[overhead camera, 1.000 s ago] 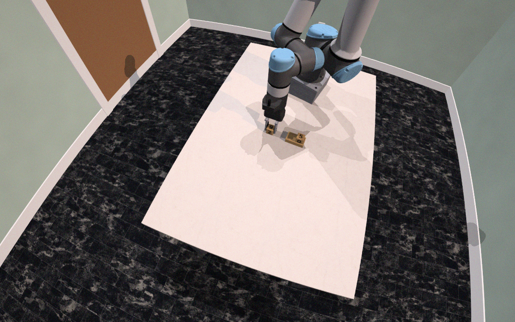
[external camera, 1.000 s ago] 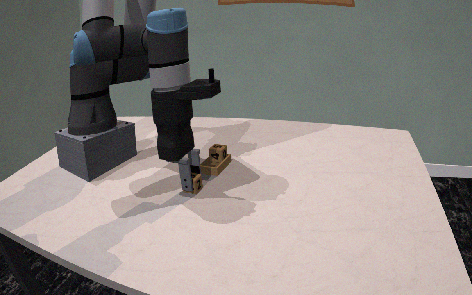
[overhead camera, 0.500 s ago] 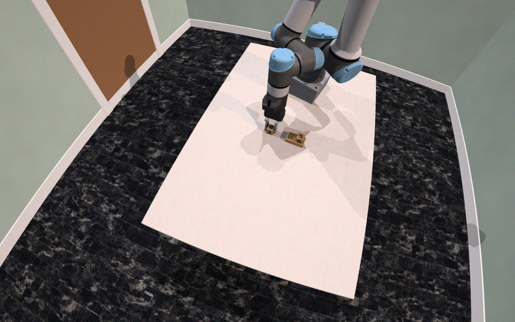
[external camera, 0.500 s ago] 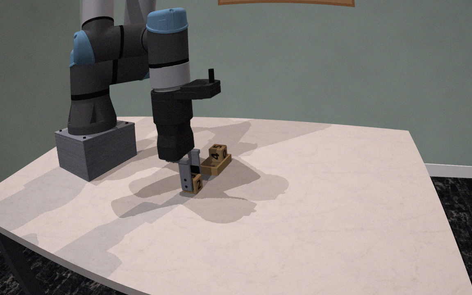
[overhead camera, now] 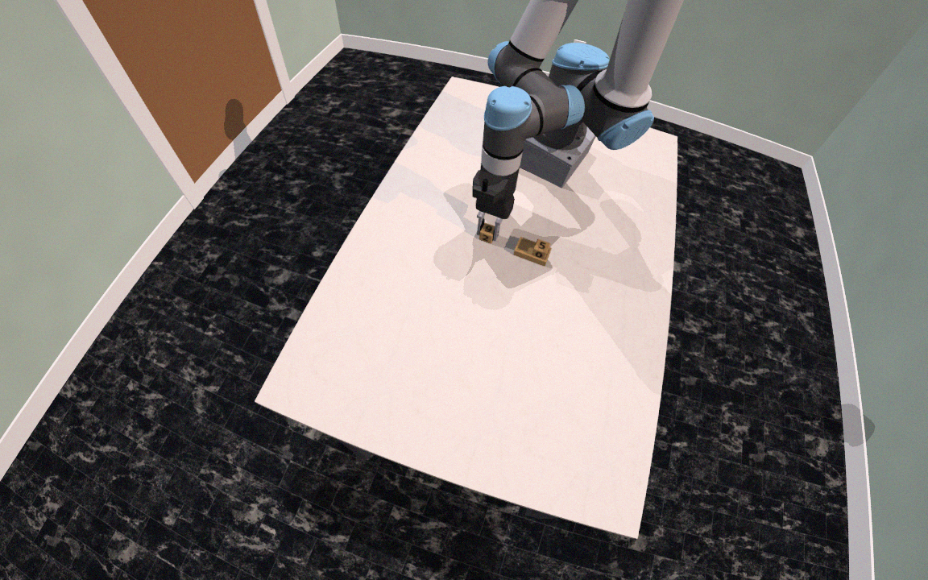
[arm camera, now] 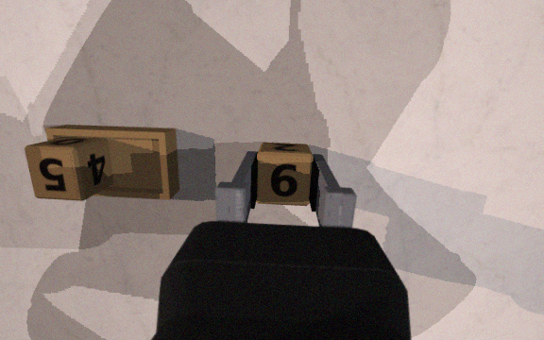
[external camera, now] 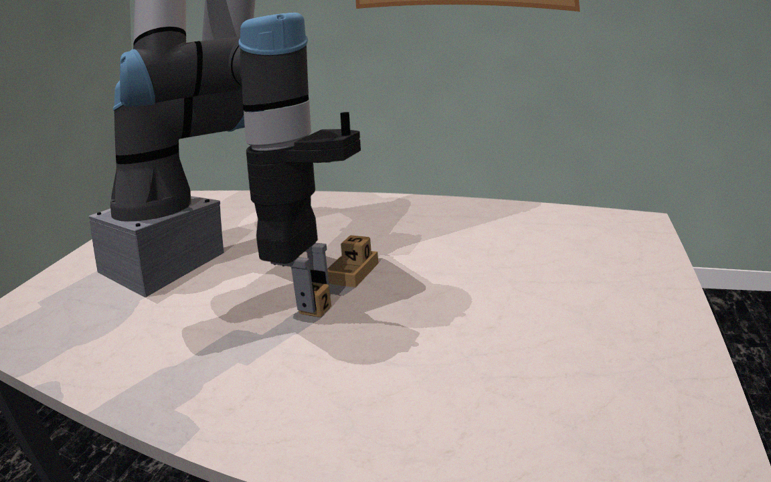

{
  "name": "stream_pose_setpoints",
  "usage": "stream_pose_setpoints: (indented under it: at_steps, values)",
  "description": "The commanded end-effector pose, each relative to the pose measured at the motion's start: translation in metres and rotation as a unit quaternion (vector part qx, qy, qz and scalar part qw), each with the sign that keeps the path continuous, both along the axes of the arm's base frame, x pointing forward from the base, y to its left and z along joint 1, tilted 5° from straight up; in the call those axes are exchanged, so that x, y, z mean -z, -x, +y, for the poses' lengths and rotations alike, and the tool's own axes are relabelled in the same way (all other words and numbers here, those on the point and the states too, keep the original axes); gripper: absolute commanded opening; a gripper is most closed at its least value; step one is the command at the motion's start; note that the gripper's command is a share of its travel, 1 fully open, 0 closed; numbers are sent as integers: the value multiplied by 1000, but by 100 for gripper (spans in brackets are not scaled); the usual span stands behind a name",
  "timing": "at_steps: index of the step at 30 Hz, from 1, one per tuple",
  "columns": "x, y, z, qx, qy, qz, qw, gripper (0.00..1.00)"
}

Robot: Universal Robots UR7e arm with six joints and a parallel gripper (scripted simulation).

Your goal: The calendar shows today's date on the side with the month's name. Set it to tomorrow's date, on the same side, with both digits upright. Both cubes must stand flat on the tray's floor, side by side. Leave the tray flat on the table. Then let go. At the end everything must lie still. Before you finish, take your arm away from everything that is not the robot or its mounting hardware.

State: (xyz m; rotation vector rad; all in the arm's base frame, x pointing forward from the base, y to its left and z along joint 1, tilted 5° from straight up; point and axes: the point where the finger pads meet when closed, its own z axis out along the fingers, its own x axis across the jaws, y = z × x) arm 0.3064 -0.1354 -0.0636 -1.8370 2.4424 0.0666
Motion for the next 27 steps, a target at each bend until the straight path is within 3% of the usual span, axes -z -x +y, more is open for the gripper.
stream_pose_setpoints:
  at_steps: [1, 12, 13, 18, 19, 23, 27]
  values:
    - [0, 0, 0, 0, 0, 0, 1000, 57]
    - [0, 0, 0, 0, 0, 0, 1000, 57]
    - [0, 0, 0, 0, 0, 0, 1000, 63]
    - [0, 0, 0, 0, 0, 0, 1000, 69]
    - [0, 0, 0, 0, 0, 0, 1000, 75]
    - [0, 0, 0, 0, 0, 0, 1000, 75]
    - [0, 0, 0, 0, 0, 0, 1000, 87]
